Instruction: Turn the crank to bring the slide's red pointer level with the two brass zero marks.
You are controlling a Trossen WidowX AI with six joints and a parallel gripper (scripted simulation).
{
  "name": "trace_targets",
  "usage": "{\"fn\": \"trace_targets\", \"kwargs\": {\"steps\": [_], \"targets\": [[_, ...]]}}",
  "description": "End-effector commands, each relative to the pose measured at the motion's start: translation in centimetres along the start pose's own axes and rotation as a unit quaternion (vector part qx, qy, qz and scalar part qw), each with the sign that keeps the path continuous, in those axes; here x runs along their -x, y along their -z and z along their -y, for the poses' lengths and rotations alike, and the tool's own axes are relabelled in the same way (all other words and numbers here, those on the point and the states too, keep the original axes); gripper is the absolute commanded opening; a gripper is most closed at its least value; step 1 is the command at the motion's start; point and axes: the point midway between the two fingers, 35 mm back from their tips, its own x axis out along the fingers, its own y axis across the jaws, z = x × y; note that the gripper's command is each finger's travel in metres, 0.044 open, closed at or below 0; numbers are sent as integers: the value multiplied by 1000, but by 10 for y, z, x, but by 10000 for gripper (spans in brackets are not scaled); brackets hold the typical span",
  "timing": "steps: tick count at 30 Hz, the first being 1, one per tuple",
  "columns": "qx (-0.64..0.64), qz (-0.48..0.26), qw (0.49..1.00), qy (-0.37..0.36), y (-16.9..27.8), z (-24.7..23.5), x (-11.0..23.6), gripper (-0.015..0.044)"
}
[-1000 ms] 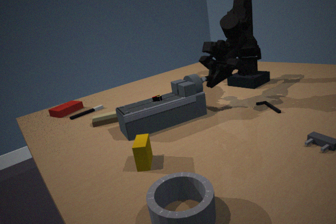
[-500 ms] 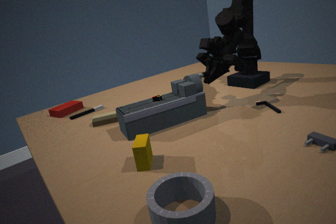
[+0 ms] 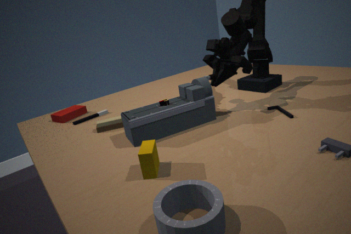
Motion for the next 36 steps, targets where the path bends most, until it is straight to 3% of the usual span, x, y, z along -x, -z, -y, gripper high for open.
{"fn": "trace_targets", "kwargs": {"steps": [1,36], "targets": [[-3,2,1000,10,0,9,0,0],[-2,3,1000,11,8,23,-8,0]]}}
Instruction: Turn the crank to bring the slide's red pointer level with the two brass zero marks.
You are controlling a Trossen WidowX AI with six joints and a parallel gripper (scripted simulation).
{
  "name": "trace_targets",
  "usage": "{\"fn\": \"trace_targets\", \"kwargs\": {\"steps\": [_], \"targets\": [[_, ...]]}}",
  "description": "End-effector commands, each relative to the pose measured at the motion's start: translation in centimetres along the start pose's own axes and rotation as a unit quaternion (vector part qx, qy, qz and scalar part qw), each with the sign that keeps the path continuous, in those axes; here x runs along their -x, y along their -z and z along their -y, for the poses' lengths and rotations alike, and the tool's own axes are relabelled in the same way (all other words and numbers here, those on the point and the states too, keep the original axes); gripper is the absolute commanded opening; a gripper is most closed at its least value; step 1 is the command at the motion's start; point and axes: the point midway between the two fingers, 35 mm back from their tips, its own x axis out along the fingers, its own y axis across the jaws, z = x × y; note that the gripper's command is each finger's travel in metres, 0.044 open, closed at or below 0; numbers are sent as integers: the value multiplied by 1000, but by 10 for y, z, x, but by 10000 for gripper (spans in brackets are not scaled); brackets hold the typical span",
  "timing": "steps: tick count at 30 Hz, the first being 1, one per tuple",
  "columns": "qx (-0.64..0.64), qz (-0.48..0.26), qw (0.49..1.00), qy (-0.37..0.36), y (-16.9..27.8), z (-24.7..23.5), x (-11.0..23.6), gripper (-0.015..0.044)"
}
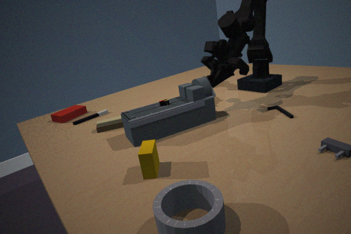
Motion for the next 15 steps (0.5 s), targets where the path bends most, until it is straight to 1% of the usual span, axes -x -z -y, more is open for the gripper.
{"fn": "trace_targets", "kwargs": {"steps": [1,15], "targets": [[-3,-3,1000,9,4,8,-4,0],[-2,-3,1000,9,10,14,-11,0]]}}
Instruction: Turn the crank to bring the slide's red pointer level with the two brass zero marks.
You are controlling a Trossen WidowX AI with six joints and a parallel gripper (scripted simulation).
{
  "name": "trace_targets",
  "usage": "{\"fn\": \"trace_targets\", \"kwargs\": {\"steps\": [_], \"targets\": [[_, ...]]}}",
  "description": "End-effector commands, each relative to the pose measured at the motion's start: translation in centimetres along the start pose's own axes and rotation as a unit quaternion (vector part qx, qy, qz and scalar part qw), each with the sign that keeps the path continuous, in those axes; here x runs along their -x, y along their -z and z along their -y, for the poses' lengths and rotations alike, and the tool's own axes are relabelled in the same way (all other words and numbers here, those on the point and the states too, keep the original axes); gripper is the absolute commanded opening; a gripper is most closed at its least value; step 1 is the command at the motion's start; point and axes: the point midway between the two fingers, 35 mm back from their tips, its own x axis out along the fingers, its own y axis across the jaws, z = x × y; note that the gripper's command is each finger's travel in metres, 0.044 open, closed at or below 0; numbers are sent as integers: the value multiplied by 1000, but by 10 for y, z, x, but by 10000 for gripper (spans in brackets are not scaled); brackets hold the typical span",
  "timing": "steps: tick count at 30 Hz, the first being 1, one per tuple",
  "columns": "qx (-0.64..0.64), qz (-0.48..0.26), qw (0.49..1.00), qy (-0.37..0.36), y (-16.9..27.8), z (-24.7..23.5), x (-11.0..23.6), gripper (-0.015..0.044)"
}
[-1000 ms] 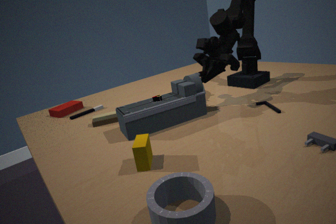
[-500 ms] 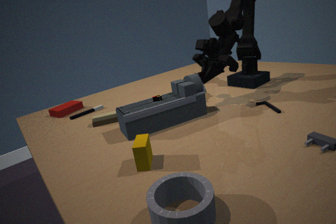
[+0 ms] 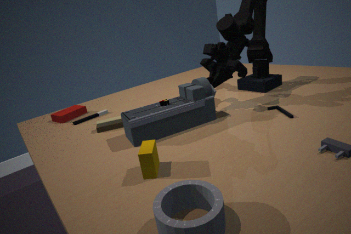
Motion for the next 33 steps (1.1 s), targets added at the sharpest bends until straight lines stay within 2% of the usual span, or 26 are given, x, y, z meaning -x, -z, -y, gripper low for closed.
{"fn": "trace_targets", "kwargs": {"steps": [1,19,28,33], "targets": [[-1,-6,1000,7,5,6,-6,0],[-1,-6,1000,7,21,5,-21,0],[-1,-2,1000,5,16,5,-15,0],[-1,-2,1000,5,16,5,-15,131]]}}
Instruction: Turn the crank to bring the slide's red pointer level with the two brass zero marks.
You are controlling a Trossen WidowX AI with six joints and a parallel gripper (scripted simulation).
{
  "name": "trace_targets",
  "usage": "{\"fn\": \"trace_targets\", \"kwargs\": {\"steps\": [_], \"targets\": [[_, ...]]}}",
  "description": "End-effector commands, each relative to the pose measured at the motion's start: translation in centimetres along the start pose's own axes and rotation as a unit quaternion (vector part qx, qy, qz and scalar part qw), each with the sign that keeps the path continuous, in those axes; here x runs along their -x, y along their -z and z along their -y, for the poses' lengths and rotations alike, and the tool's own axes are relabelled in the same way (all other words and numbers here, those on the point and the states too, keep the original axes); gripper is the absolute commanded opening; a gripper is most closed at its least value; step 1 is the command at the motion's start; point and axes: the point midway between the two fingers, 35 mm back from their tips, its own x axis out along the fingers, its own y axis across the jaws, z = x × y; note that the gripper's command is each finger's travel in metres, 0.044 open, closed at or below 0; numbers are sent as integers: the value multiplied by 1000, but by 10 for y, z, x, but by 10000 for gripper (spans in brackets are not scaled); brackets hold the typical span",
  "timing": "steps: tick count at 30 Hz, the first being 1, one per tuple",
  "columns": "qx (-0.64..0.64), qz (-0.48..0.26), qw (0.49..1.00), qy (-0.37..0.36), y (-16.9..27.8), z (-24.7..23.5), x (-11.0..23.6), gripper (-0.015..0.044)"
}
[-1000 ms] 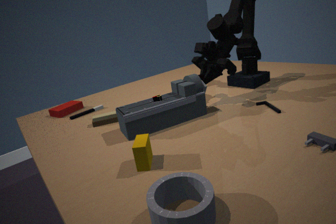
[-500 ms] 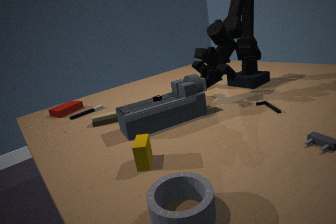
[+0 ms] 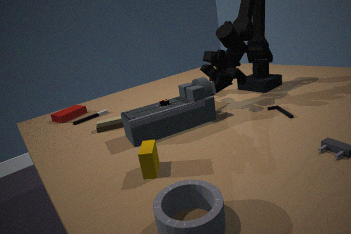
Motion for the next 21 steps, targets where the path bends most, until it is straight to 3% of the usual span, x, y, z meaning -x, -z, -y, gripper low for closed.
{"fn": "trace_targets", "kwargs": {"steps": [1,12,21], "targets": [[0,0,1000,0,0,0,0,157],[0,0,1000,0,0,0,0,440],[0,0,1000,0,-24,-1,21,440]]}}
